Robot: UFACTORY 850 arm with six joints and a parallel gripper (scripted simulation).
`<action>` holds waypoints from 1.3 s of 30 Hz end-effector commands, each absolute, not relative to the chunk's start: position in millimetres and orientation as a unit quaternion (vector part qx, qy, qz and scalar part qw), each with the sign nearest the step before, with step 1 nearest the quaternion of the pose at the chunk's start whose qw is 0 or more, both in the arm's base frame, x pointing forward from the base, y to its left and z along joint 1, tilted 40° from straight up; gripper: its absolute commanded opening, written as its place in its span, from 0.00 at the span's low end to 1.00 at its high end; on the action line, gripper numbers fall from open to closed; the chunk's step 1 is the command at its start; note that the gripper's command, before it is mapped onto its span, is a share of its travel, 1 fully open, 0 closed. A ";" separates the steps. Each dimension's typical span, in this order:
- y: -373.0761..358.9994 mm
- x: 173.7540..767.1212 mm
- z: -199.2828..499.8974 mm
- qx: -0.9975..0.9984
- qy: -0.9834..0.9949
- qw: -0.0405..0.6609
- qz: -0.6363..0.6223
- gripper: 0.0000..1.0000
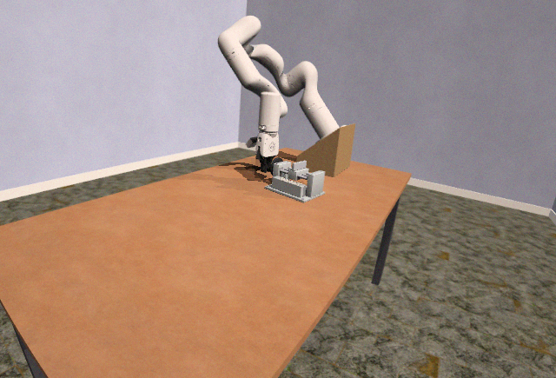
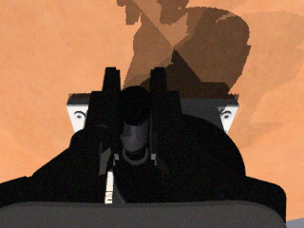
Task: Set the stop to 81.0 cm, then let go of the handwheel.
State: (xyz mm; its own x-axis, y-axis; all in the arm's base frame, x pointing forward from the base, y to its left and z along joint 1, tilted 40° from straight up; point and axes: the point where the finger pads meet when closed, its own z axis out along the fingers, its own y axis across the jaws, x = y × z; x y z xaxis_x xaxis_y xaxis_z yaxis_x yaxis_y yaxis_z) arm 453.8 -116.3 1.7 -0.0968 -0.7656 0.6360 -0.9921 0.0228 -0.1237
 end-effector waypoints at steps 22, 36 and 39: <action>-128.4 435.7 -15.9 0.641 -0.686 0.202 0.279 0.06; -125.7 413.3 -16.1 0.641 -0.686 0.202 0.279 0.06; -123.9 409.5 -14.5 0.641 -0.686 0.202 0.279 0.06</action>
